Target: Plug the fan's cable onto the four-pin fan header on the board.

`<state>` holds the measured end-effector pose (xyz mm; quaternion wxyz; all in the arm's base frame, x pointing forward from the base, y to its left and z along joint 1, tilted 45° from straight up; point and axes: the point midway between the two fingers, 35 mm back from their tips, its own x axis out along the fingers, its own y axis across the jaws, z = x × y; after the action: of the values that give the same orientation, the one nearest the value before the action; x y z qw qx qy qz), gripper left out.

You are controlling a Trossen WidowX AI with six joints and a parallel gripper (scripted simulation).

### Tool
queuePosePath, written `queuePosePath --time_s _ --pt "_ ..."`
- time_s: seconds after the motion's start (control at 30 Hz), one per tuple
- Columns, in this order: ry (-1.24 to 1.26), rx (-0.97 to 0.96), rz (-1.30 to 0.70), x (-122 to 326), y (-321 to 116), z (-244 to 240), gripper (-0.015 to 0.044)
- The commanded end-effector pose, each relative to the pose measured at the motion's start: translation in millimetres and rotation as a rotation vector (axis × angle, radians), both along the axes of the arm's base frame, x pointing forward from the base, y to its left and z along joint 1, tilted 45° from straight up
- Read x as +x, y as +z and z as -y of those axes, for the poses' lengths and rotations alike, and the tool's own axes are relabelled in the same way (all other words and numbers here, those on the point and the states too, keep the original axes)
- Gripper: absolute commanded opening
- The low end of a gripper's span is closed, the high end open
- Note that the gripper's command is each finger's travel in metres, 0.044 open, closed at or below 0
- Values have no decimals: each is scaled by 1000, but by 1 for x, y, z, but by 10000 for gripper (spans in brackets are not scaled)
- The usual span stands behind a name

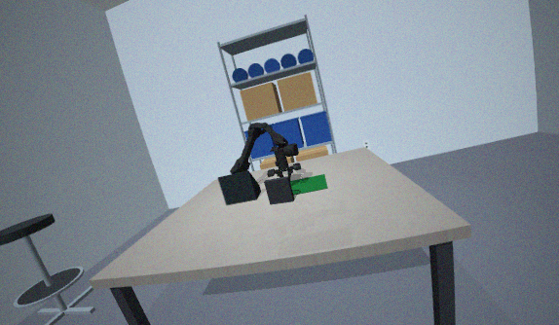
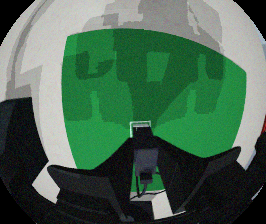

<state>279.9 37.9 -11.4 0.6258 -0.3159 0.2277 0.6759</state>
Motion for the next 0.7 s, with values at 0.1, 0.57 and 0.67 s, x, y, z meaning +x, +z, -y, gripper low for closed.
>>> queuePosePath --time_s 0.1,0.57,0.67 --pt "0 0 0 0 0 0 184" --pt "-1 -1 -6 1 39 39 260" --pt "-1 -1 -6 1 39 39 260"
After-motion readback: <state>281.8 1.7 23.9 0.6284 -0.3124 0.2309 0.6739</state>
